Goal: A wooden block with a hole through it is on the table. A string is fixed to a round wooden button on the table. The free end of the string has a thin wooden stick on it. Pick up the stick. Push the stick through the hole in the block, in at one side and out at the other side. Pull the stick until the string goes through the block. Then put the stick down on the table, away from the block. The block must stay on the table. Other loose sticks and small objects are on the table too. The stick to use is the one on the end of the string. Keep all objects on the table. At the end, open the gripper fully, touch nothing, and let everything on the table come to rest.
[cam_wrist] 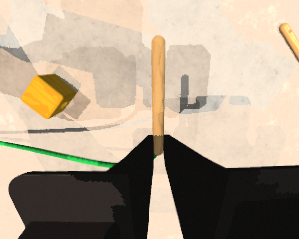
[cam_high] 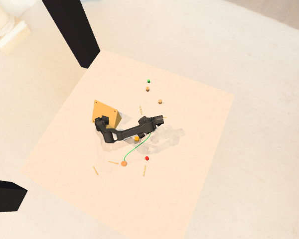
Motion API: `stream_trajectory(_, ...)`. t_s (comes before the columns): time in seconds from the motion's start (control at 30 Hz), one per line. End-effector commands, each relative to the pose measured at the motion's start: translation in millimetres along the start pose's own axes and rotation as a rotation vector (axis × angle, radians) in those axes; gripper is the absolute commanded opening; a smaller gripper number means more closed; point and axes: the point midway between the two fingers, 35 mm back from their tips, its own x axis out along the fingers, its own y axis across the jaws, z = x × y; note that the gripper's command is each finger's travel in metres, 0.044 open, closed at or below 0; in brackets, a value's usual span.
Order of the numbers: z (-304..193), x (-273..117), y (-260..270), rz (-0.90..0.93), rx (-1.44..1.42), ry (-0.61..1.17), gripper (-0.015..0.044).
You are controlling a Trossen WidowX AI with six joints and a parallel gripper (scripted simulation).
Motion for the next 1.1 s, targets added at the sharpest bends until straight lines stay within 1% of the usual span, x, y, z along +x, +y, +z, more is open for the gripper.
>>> stream_trajectory(0.0, -7.2, -0.1, -2.7, 0.0, -0.063, 0.005, 0.0)
stream_trajectory(1.07, -49.2, 4.3, -3.8, 0.009, -0.493, 0.008, 0.0)
